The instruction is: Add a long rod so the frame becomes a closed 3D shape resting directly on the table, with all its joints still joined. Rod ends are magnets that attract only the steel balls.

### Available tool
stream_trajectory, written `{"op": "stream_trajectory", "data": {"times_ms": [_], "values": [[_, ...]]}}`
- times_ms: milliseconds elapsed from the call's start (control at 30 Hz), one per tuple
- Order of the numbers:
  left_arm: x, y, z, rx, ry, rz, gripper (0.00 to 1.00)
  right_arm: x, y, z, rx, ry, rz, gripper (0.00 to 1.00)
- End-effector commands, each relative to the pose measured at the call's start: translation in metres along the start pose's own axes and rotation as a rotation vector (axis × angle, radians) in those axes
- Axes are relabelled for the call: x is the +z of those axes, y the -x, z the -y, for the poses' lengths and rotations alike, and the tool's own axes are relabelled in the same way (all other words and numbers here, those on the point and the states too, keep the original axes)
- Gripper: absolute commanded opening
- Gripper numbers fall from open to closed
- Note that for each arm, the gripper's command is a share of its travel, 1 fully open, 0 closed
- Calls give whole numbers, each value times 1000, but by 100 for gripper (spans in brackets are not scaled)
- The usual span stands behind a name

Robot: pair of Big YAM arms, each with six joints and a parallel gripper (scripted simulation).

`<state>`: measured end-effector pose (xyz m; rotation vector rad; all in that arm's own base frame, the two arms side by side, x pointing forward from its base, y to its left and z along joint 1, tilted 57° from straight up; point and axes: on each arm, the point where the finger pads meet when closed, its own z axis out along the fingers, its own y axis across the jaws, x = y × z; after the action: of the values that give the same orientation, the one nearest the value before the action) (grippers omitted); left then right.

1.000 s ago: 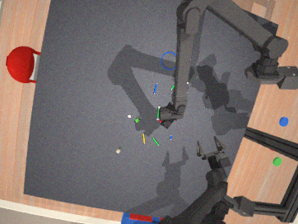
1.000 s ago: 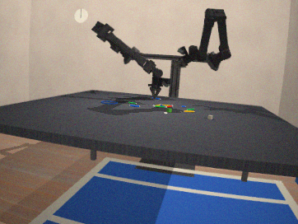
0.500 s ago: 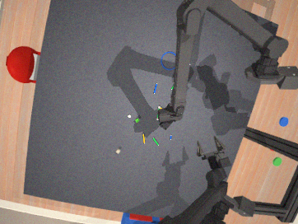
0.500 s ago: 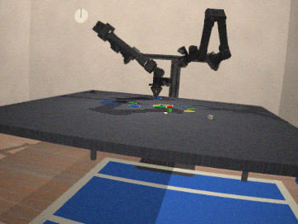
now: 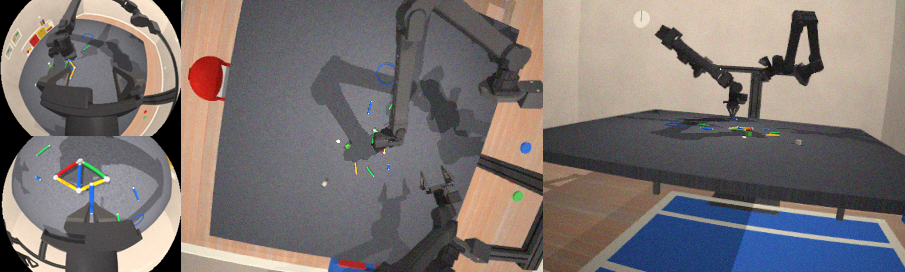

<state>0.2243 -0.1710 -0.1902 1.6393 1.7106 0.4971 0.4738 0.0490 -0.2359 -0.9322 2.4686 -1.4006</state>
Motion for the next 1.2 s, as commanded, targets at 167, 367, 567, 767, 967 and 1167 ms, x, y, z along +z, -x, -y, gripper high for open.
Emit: {"op": "stream_trajectory", "data": {"times_ms": [167,367,567,767,967,1167], "values": [[0,6,-2,-13,13,16,100,-14,11,-4,112,-4,20,0],[0,6,-2,-13,13,16,100,-14,11,-4,112,-4,20,0],[0,6,-2,-13,13,16,100,-14,11,-4,112,-4,20,0],[0,6,-2,-13,13,16,100,-14,11,-4,112,-4,20,0],[0,6,-2,-13,13,16,100,-13,11,-3,80,-8,35,0],[0,6,-2,-13,13,16,100,-1,4,6,14,-12,63,0]]}}
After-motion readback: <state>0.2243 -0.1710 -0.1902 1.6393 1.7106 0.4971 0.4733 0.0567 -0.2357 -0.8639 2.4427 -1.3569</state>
